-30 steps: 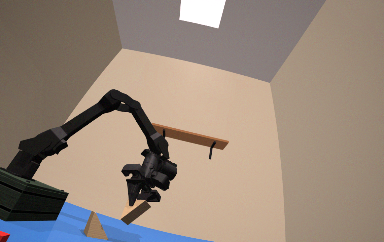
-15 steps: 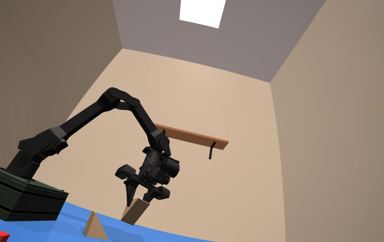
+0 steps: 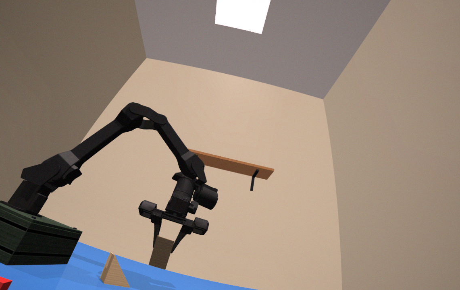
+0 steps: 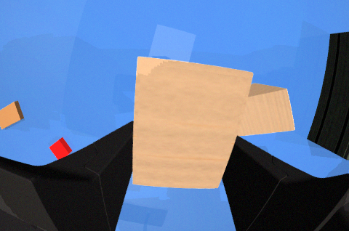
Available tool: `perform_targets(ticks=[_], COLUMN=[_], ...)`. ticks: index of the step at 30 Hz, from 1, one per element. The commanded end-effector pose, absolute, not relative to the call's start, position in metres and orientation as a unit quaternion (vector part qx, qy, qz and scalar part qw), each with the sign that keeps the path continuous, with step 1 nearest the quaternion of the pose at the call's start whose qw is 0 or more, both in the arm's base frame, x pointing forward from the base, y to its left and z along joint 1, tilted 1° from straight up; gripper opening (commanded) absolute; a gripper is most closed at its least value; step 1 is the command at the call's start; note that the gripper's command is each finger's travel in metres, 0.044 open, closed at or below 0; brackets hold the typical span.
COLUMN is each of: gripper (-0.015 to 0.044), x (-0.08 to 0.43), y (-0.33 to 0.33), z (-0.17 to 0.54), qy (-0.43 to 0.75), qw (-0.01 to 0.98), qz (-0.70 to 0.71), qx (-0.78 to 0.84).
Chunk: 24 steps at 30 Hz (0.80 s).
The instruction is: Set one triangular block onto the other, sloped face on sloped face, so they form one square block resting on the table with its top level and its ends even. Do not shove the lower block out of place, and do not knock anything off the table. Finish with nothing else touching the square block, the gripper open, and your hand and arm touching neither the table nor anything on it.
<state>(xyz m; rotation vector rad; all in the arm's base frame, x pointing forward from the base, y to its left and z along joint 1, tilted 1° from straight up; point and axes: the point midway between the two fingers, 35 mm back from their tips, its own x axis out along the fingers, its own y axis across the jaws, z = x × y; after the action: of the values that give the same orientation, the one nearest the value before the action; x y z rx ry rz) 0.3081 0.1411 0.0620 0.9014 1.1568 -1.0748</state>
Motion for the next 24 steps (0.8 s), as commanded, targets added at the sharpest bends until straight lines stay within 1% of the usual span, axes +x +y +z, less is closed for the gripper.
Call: perform_targets(ticks=[1, 12, 24], gripper=[0.0, 0.0, 0.0], x=[0.3087, 0.3105, 0.3128], y=[0.141, 0.1404, 0.1399], z=[0.0659, 0.0692, 0.0735], qy=[0.48, 0.403, 0.308], qw=[0.585, 0.474, 0.33], qz=[-0.488, -0.559, -0.621], qx=[0.436, 0.548, 0.641])
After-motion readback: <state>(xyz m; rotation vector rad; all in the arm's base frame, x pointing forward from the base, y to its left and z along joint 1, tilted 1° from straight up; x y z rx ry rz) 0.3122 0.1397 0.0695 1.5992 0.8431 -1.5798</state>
